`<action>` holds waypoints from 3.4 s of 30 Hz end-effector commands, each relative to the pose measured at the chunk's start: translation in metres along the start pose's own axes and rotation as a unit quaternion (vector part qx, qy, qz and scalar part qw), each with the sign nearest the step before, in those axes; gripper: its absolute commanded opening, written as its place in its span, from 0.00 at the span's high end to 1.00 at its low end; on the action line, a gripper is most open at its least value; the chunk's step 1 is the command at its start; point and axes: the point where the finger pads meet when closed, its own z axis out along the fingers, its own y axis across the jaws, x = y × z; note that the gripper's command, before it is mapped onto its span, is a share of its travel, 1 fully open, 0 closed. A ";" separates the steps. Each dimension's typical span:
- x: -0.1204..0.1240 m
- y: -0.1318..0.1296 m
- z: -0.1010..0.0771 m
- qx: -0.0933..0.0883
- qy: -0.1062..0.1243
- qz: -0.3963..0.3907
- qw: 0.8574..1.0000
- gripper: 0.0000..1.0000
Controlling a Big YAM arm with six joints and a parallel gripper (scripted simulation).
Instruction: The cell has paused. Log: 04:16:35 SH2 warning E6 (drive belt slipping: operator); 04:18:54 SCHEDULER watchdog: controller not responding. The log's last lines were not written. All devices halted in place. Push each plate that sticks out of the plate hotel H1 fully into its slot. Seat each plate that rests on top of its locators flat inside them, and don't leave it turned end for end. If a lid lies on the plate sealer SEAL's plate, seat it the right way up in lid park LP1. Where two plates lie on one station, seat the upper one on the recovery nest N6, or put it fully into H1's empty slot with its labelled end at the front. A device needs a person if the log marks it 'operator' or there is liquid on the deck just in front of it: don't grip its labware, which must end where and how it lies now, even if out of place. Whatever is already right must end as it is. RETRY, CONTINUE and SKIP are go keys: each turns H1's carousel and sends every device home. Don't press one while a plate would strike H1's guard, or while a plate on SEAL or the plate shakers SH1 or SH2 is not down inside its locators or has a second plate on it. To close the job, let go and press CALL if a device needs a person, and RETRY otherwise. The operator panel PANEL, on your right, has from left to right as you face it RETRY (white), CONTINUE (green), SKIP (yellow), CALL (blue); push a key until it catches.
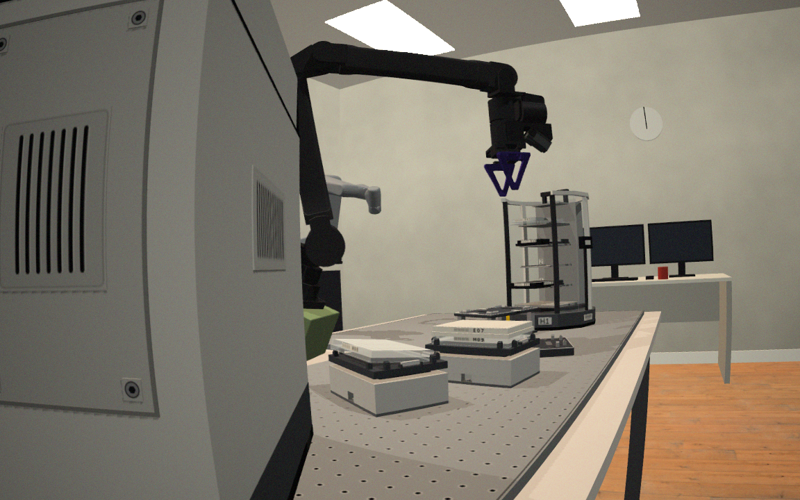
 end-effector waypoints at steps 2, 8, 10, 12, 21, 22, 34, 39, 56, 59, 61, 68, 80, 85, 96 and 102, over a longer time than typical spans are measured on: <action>-0.015 0.018 -0.021 -0.005 -0.019 -0.066 0.998 0.00; -0.012 0.038 -0.019 -0.005 -0.017 -0.132 0.991 0.00; -0.011 0.042 -0.018 -0.005 -0.016 -0.132 0.991 0.00; -0.011 0.045 -0.018 -0.006 -0.016 -0.124 0.992 0.00; -0.010 0.076 -0.021 -0.008 -0.019 -0.120 0.993 0.00; -0.010 0.079 -0.021 -0.008 -0.019 -0.120 0.993 0.00; -0.006 0.114 -0.021 -0.010 -0.018 -0.119 0.993 0.00; -0.005 0.131 -0.021 -0.010 -0.018 -0.119 0.993 0.00; 0.007 0.133 -0.011 -0.049 -0.155 -0.161 0.973 0.00; 0.005 0.130 -0.010 -0.056 -0.187 -0.166 0.967 0.00; 0.005 0.130 -0.010 -0.059 -0.198 -0.169 0.964 0.00; 0.005 0.130 -0.011 -0.076 -0.261 -0.185 0.944 0.00; 0.005 0.130 -0.011 -0.103 -0.364 -0.210 0.902 0.00; 0.005 0.130 -0.012 -0.116 -0.413 -0.222 0.875 0.00; 0.006 0.130 -0.012 -0.138 -0.497 -0.242 0.822 0.00; 0.005 0.133 -0.007 -0.140 -0.491 -0.245 0.825 0.00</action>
